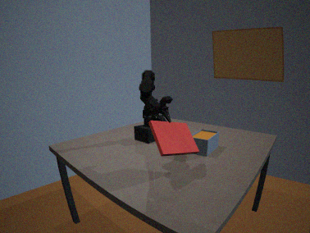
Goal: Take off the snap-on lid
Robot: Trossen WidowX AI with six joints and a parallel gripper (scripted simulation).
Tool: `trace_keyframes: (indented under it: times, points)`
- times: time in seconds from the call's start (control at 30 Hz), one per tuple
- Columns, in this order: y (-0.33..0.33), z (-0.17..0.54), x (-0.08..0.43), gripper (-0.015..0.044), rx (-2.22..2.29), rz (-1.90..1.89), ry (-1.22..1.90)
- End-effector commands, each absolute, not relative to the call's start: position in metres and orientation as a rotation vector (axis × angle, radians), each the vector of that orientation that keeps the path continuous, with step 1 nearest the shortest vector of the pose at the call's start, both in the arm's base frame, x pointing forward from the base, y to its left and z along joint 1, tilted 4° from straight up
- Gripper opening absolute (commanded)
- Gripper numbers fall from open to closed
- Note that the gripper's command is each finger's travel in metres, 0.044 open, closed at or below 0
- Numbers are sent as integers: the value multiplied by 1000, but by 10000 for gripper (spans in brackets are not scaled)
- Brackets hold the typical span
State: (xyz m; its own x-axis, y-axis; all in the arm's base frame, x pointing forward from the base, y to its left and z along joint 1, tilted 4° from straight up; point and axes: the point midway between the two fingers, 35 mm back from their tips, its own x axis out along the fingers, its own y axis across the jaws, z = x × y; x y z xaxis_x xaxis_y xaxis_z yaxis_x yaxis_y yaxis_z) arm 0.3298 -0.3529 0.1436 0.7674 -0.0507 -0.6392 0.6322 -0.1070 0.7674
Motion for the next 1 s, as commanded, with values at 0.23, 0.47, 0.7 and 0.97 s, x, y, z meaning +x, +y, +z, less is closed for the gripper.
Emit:
trace_keyframes:
  times: [0.23,0.47,0.7,0.97]
  points:
    - [-351,130,329,0,1582,-604,478]
    - [-350,125,329,0,1582,-604,478]
    - [-350,119,329,0,1582,-604,478]
    - [-350,113,330,0,1582,-604,478]
